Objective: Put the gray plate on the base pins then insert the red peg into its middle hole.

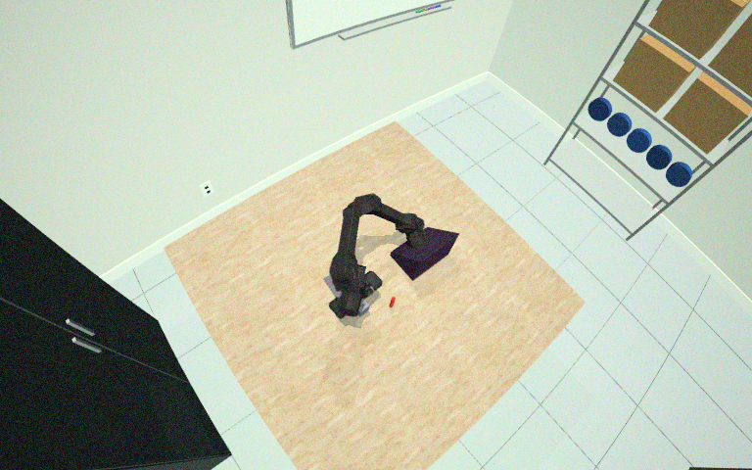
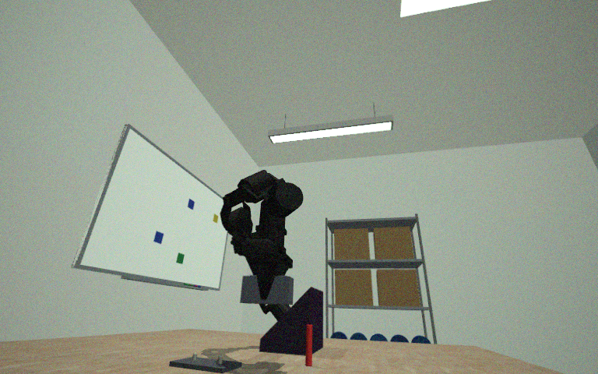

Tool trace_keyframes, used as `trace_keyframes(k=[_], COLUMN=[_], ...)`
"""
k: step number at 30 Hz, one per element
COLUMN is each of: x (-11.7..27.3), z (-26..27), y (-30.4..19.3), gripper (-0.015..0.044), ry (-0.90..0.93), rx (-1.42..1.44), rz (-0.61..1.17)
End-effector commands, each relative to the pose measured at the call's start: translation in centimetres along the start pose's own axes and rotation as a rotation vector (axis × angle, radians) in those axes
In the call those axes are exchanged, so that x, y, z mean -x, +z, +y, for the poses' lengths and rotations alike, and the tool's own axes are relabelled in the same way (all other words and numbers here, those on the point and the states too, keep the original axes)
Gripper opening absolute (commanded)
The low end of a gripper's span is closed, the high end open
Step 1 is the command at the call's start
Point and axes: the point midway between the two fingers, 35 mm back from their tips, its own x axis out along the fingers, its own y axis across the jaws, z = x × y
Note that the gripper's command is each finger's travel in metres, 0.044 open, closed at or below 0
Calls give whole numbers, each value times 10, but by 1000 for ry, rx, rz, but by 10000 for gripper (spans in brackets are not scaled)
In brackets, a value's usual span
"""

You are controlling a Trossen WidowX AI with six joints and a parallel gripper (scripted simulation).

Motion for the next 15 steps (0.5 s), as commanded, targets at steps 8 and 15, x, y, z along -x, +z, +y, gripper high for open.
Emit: trace_keyframes(k=[8, 15], x=[-14, -25], z=[-1, -4], y=[34, 55], gripper=[0, 0], ry=[7, 8], rx=[-31, -52], rz=[4, 3])
